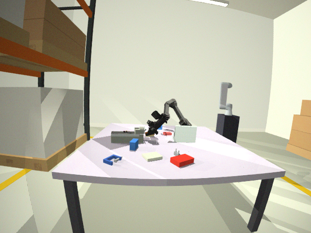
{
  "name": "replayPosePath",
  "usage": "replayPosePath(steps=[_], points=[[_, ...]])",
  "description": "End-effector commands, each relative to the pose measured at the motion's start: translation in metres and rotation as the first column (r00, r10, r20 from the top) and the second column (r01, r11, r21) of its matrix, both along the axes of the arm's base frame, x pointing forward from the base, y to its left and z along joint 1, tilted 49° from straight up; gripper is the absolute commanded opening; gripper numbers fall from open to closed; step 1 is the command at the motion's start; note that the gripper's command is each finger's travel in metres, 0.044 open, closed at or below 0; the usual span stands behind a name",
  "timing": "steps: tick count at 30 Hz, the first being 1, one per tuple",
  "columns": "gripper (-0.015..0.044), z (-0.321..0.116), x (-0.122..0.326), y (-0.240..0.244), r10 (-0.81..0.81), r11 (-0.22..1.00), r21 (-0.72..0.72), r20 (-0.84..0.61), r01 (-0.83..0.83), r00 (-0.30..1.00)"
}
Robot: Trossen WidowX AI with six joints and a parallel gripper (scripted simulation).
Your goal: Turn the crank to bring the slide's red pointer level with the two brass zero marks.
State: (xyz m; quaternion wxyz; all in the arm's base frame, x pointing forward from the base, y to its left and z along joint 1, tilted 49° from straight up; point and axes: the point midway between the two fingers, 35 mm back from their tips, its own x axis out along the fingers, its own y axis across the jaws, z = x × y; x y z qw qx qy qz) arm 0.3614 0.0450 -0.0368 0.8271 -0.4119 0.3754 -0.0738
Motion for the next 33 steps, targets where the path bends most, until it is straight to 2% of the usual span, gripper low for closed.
replayPosePath(steps=[1,33], points=[[0.0000,-0.009,-0.001,0.000,0.002,1.000,0.005,-0.013,-0.002,1.000],[0.0000,-0.027,-0.007,0.017,0.002,1.000,0.006,-0.013,-0.002,1.000]])
